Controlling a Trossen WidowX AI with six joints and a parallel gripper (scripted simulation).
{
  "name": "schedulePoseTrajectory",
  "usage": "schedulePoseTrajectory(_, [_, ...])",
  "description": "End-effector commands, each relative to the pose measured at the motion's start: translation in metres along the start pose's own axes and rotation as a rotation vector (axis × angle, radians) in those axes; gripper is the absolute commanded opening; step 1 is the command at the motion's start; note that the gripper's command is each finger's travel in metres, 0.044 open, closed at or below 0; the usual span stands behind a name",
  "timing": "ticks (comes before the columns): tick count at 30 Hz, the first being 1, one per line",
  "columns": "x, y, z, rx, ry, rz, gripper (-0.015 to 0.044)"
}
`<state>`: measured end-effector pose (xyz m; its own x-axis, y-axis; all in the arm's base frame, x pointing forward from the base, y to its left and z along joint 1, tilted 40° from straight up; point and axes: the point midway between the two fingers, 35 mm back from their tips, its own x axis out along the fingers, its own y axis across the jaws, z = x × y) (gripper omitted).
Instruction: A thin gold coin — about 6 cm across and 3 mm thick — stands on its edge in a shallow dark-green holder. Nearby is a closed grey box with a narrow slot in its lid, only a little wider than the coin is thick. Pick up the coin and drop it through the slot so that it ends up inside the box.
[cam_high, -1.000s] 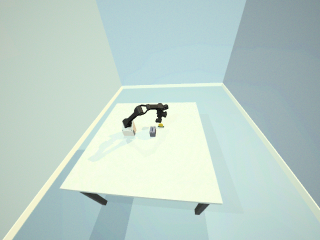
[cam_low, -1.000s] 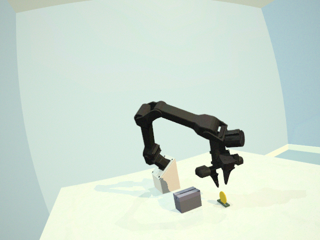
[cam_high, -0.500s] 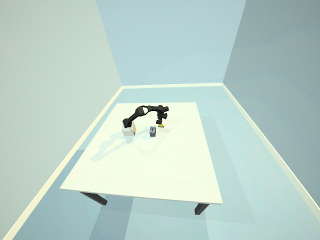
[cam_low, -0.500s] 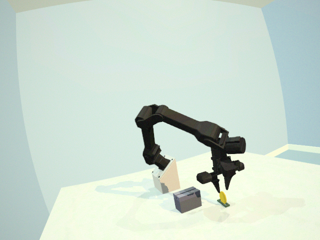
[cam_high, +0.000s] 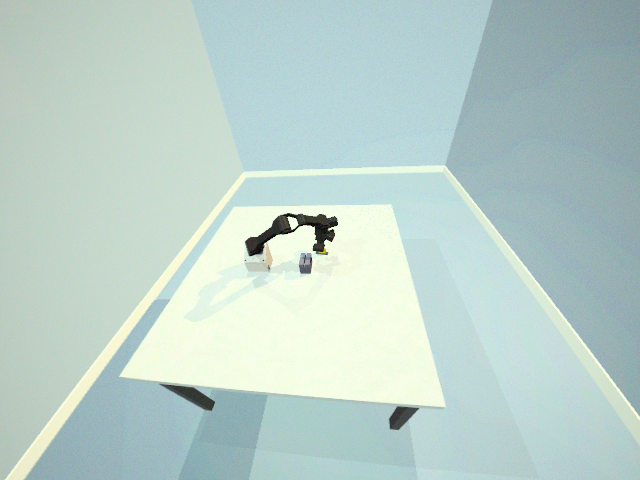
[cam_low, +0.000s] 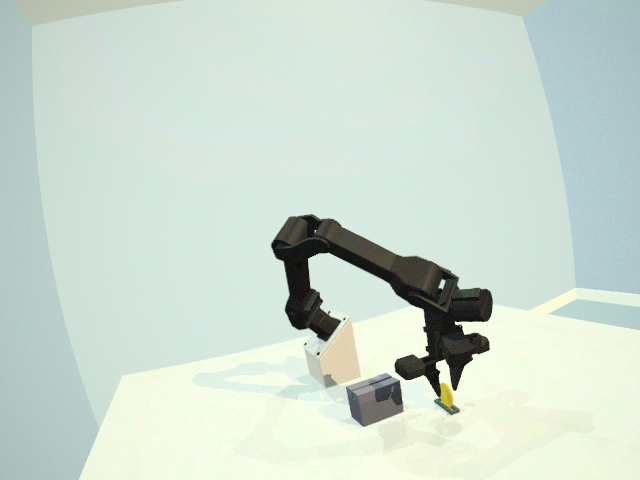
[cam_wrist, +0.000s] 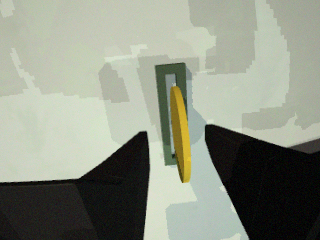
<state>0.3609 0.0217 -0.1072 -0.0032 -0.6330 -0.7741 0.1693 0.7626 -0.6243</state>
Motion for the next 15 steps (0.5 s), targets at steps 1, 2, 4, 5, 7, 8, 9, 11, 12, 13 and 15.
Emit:
schedulePoseTrajectory(1, [0.007,-0.001,-0.001,-0.007,-0.002,-0.005,0.0161])
schedulePoseTrajectory(2, [0.009,-0.001,-0.001,-0.007,-0.002,-0.005,0.0161])
schedulePoseTrajectory(4, [0.012,-0.001,-0.001,-0.007,-0.002,-0.006,0.0161])
schedulePoseTrajectory(5, [0.014,-0.001,-0.001,-0.007,-0.002,-0.006,0.0161])
schedulePoseTrajectory(7, [0.017,-0.001,-0.001,-0.007,-0.002,-0.006,0.0161])
schedulePoseTrajectory(8, [0.019,-0.001,-0.001,-0.007,-0.002,-0.006,0.0161])
schedulePoseTrajectory(9, [0.02,-0.002,-0.001,-0.007,-0.002,-0.007,0.0161])
schedulePoseTrajectory(11, [0.022,-0.002,-0.002,-0.007,-0.002,-0.007,0.0161])
schedulePoseTrajectory(12, [0.023,-0.002,-0.002,-0.007,-0.002,-0.007,0.0161])
schedulePoseTrajectory(13, [0.023,-0.002,-0.002,-0.007,-0.002,-0.007,0.0134])
schedulePoseTrajectory(15, [0.023,-0.002,-0.002,-0.007,-0.002,-0.007,0.0082])
